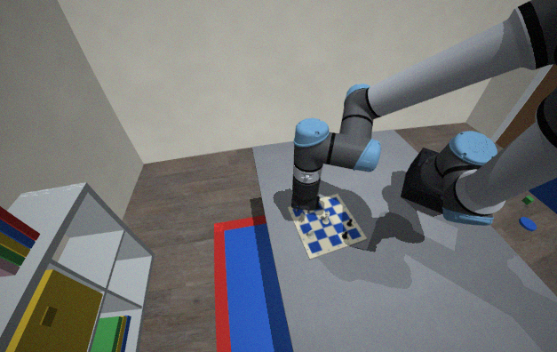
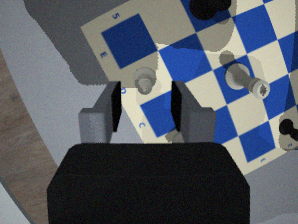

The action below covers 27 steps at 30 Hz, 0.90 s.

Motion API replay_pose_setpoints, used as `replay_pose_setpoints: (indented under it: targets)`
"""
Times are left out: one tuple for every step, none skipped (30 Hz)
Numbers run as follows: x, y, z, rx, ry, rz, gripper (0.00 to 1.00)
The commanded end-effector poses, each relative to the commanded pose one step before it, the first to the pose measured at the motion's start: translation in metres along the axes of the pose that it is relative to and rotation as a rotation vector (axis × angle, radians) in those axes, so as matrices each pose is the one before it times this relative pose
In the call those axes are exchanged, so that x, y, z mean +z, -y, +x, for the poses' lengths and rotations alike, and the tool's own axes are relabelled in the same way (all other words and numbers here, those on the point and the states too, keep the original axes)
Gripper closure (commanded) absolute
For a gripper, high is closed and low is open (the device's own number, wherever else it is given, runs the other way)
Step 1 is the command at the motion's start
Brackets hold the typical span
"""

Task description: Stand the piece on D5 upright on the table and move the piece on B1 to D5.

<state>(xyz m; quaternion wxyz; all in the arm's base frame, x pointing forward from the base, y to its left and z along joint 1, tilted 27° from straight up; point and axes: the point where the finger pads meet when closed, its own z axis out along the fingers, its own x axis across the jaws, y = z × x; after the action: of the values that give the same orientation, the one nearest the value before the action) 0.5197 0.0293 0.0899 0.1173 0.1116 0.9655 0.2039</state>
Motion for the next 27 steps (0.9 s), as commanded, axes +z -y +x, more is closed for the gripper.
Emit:
replay_pose_setpoints:
  targets:
    - [0.00304,-0.00004,-0.00078,-0.00061,0.00221,0.00032,0.27]
    - [0.00093,0.00001,0.00001,0.00000,0.00000,0.00000,0.27]
    - [0.00085,0.00001,0.00000,0.00000,0.00000,0.00000,0.27]
    - [0.00076,0.00001,0.00000,0.00000,0.00000,0.00000,0.27]
    - [0.00068,0.00001,0.00000,0.00000,0.00000,0.00000,0.27]
    - [0.00060,0.00001,0.00000,0.00000,0.00000,0.00000,0.27]
    - [0.00052,0.00001,0.00000,0.00000,0.00000,0.00000,0.27]
    - [0.00045,0.00000,0.00000,0.00000,0.00000,0.00000,0.27]
    - [0.00037,0.00000,0.00000,0.00000,0.00000,0.00000,0.27]
    - [0.00030,0.00000,0.00000,0.00000,0.00000,0.00000,0.27]
    - [0.00023,0.00000,0.00000,0.00000,0.00000,0.00000,0.27]
    - [0.00017,0.00000,0.00000,0.00000,0.00000,0.00000,0.27]
    - [0.00012,0.00000,0.00000,0.00000,0.00000,0.00000,0.27]
    - [0.00008,0.00000,0.00000,0.00000,0.00000,0.00000,0.27]
    - [0.00000,0.00000,0.00000,0.00000,0.00000,0.00000,0.27]
    - [0.00000,0.00000,0.00000,0.00000,0.00000,0.00000,0.27]
    - [0.00004,0.00000,0.00000,0.00000,0.00000,0.00000,0.27]
    - [0.00002,0.00000,0.00000,0.00000,0.00000,0.00000,0.27]
    - [0.00000,0.00000,0.00000,0.00000,0.00000,0.00000,0.27]
    - [0.00000,0.00000,0.00000,0.00000,0.00000,0.00000,0.27]
    - [0.00000,0.00000,0.00000,0.00000,0.00000,0.00000,0.27]
    - [0.00000,0.00000,0.00000,0.00000,0.00000,0.00000,0.27]
    - [0.00000,0.00000,0.00000,0.00000,0.00000,0.00000,0.27]
    - [0.00000,0.00000,0.00000,0.00000,0.00000,0.00000,0.27]
    - [0.00000,0.00000,0.00000,0.00000,0.00000,0.00000,0.27]
    - [0.00000,0.00000,0.00000,0.00000,0.00000,0.00000,0.27]
    - [0.00000,0.00000,0.00000,0.00000,0.00000,0.00000,0.27]
